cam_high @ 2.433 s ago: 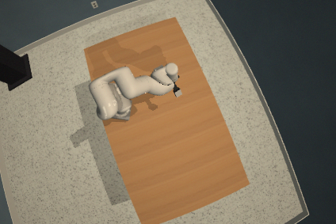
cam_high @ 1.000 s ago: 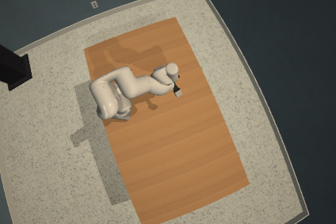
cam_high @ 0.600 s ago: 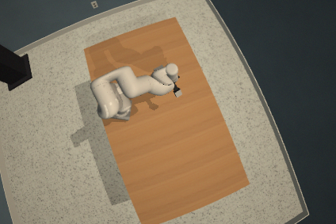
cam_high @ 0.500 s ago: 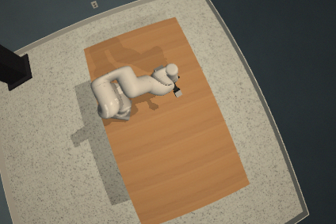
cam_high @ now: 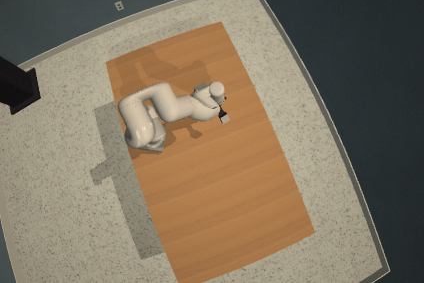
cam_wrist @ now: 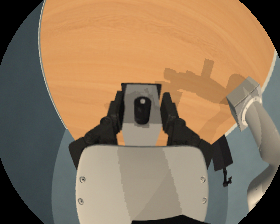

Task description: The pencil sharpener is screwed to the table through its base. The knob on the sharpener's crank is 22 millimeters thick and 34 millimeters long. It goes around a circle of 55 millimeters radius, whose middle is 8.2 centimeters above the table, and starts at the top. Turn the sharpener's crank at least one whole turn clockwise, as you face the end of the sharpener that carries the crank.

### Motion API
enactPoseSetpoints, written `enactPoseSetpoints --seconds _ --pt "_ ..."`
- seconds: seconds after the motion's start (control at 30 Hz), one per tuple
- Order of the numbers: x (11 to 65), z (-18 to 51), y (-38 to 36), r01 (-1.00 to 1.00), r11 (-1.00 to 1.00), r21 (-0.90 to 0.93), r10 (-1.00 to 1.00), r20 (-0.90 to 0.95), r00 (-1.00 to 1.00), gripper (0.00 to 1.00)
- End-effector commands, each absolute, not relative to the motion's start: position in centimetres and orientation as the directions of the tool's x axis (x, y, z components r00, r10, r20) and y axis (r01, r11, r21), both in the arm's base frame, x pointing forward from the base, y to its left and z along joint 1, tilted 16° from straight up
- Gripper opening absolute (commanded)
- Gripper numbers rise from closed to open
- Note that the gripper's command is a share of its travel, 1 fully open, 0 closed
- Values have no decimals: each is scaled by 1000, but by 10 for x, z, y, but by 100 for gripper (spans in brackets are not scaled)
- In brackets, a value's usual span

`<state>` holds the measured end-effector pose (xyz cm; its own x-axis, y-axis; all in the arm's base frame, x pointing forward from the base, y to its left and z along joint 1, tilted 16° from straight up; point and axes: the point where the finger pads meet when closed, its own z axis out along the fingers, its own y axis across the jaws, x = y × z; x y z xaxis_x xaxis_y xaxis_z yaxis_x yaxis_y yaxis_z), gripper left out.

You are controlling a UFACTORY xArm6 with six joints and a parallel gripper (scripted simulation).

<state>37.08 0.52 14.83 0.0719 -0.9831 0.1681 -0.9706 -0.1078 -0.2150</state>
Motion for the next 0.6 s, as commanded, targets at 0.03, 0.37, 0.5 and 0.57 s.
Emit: enactPoseSetpoints --seconds 0.03,0.37,0.5,0.57 --pt "373 145 5 -970 -108 -219 -983 168 72 54" --pt "374 139 4 -970 -108 -219 -983 168 72 54" --pt "375 138 4 -970 -108 -219 -983 168 72 54" --pt "375 137 4 -970 -108 -219 -983 168 72 54"
